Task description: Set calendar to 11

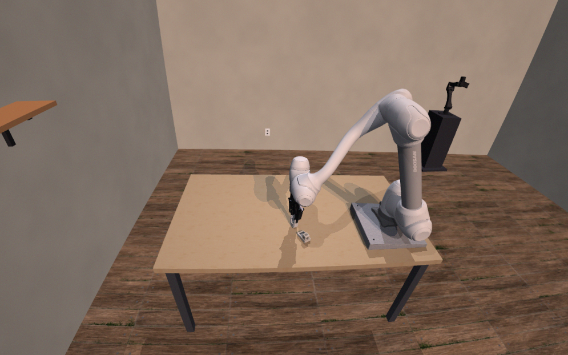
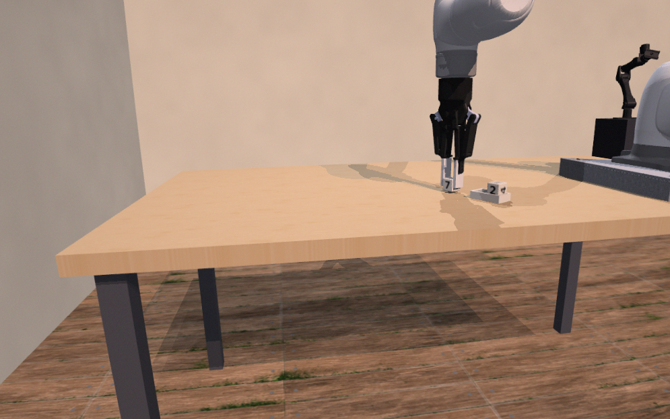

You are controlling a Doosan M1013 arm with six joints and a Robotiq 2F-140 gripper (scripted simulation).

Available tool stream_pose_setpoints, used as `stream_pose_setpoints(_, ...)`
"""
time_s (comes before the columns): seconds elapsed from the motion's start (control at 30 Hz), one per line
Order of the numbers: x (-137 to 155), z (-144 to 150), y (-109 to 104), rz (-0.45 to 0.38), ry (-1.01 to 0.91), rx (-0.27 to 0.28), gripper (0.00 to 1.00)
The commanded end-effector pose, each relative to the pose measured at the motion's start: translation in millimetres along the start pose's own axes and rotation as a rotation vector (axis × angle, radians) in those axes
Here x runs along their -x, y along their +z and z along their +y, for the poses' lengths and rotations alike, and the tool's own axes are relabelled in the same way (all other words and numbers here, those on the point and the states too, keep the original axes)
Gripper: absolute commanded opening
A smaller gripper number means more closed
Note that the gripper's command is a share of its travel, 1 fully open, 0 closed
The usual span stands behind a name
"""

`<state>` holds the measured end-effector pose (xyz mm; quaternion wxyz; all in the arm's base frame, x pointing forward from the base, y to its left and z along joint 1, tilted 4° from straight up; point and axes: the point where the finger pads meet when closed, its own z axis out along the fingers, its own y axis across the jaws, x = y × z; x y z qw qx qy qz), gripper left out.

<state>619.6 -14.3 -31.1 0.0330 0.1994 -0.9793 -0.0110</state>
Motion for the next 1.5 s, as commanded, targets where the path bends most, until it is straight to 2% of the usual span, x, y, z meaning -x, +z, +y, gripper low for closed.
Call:
stream_pose_setpoints(0.0, 0.0, 0.0, -0.1, 0.000, 0.000, 0.000, 0.24)
stream_pose_setpoints(1.47, 0.0, 0.0, 3.7, 0.000, 0.000, 0.000, 0.24)
